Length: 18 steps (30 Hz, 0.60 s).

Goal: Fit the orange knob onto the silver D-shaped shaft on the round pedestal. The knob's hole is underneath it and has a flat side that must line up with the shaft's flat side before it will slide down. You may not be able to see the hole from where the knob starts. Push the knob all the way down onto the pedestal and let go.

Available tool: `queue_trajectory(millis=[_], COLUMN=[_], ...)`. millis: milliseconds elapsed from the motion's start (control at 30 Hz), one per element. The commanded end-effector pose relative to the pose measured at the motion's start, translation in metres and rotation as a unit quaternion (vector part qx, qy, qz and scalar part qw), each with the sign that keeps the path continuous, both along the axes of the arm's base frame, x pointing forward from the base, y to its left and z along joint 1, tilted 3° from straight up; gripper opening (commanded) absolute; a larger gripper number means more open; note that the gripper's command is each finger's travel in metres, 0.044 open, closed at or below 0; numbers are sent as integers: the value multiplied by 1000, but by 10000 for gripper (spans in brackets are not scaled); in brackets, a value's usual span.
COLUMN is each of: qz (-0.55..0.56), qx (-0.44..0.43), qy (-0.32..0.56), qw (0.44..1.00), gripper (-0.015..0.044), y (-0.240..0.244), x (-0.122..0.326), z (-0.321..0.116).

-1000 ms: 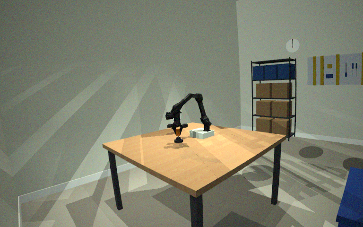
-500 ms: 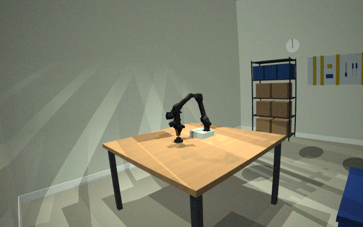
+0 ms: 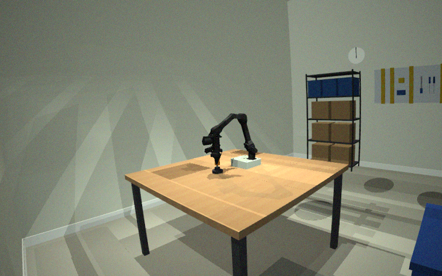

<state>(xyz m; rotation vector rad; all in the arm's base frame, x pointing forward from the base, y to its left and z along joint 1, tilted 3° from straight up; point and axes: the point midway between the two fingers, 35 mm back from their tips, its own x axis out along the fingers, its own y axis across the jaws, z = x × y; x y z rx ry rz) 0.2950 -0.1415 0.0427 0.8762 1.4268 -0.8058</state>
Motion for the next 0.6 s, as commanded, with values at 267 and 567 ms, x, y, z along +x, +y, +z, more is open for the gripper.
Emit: queue_trajectory(millis=[267, 567], qz=[-18, -18], qx=[-3, -4], qy=[0, 0], qw=[1000, 1000], gripper=[0, 0], y=[-5, -6], x=[3, 1], z=[1, 0])
